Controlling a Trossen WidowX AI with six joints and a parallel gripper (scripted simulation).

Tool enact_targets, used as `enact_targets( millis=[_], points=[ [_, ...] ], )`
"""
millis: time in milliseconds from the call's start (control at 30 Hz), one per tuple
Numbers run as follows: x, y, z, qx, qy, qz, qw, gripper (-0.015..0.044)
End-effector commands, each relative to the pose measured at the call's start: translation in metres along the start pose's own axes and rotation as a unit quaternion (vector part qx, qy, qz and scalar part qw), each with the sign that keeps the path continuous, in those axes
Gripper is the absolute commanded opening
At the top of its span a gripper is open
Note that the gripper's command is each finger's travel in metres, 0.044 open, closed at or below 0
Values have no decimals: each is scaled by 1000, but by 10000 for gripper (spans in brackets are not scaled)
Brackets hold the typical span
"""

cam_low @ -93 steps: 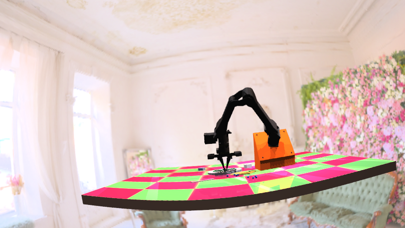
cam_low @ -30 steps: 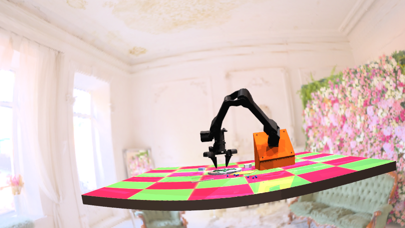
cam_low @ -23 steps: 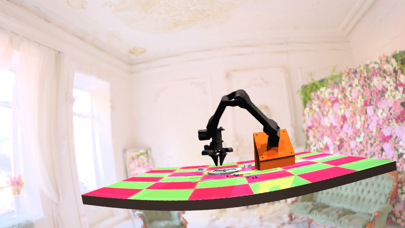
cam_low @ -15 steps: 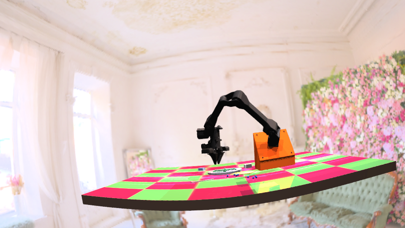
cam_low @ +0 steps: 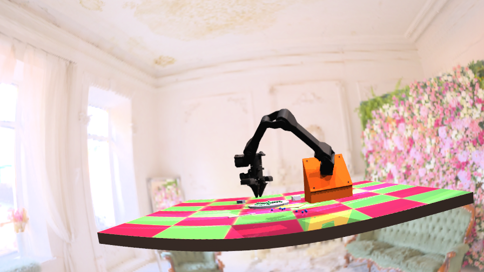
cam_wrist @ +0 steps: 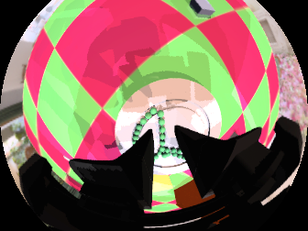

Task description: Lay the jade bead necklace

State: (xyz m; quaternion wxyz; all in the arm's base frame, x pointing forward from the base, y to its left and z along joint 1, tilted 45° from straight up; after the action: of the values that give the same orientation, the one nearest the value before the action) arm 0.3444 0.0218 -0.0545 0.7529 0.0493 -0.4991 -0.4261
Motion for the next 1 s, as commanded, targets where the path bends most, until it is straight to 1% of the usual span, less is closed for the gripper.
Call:
enact_targets(
  millis=[0,567,800,933,967],
  points=[
    [-4,0,0,0,0,0,1000,120],
    [-31,-1,1,-2,3,1,1000,120],
    [-32,-1,1,-2,4,1,1000,120],
    [-30,0,0,2,1,2,1000,15],
    [-30,0,0,2,1,2,1000,0]
  ],
)
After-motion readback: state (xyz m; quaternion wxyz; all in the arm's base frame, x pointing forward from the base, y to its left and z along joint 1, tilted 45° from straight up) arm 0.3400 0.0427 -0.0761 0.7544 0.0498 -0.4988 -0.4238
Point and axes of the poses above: the point midway between the two fingers, 35 mm back from their tips, its own x axis back along the fingers, its own y axis across the jaws, z = x × y, the point moved 6 cm from there along x, back along the fingers, and after that the axes turned 7 degrees about -x, right-handed, at the moved point
